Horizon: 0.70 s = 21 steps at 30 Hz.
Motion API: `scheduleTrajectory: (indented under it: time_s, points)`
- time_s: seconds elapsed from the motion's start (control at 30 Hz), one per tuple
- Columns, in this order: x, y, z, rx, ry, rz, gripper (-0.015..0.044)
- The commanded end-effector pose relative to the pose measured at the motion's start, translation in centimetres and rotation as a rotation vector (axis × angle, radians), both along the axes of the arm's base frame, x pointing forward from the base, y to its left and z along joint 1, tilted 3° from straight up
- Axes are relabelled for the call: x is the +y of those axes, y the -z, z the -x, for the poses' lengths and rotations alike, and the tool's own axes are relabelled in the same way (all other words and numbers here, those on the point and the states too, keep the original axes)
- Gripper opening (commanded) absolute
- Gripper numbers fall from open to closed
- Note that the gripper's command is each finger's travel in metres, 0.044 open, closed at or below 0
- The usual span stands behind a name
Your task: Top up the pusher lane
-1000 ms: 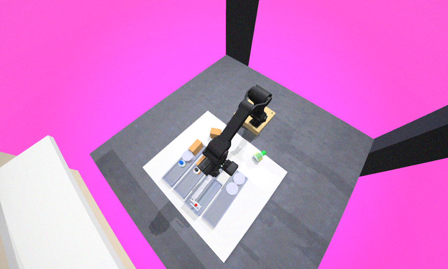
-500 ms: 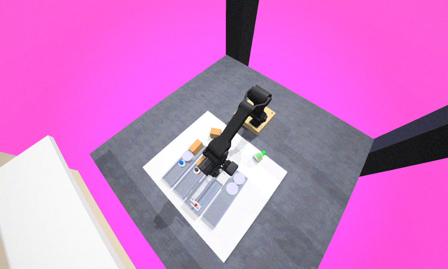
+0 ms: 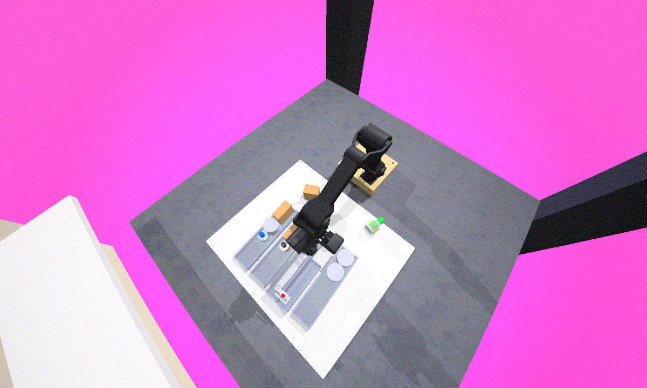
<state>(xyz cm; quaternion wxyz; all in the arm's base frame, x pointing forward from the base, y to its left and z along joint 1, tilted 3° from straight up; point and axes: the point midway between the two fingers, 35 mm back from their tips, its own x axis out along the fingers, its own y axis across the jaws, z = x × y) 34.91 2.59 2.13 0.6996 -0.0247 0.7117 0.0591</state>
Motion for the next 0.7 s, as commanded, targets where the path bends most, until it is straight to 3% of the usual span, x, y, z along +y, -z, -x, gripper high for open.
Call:
scheduleTrajectory:
  time_s: [0.0,0.67]
  points:
    - [0.04,0.07,-0.5,-0.022,0.003,-0.001,0.0]
    - [0.0,0.1,-0.15,-0.022,0.003,-0.001,0.0]
